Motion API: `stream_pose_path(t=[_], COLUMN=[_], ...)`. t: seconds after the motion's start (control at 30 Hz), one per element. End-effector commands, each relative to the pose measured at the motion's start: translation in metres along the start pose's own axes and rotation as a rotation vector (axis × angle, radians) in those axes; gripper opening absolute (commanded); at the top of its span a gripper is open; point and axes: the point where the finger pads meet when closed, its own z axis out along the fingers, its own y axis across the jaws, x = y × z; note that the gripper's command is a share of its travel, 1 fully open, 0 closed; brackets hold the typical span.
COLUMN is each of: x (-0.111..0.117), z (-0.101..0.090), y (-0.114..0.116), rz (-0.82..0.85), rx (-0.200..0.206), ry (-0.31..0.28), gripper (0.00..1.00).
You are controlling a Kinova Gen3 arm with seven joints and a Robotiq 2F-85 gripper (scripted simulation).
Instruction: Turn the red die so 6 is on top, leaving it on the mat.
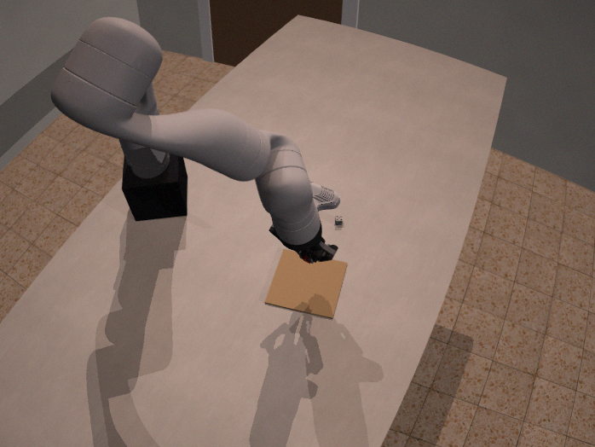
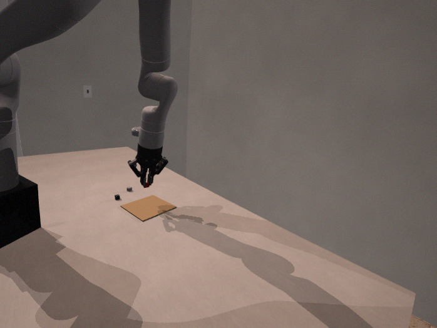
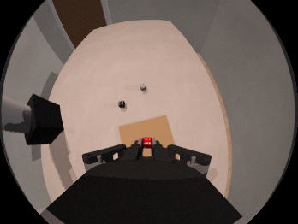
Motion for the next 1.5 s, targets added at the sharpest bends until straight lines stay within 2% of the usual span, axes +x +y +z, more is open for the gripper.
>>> stream_pose_path(t=[0.0, 0.2, 0.27, 0.6, 1.13, 1.47], x=[-0.0066, -0.0071, -0.0071, -0.0077, -0.0108, -0.0118], z=[0.0021, 0.0024, 0.0024, -0.0016, -0.0019, 0.0012], y=[-0.0018, -0.002, -0.002, 0.0012, 0.0017, 0.0004], rz=[0.022, 0.022, 0.022, 0.021, 0.021, 0.022], rx=[0.006, 0.006, 0.006, -0.012, -0.015, -0.004], ry=[0.026, 0.096, 0.096, 0.188, 0.207, 0.266], gripper=[0.11, 0.11, 0.11, 0.11, 0.11, 0.11])
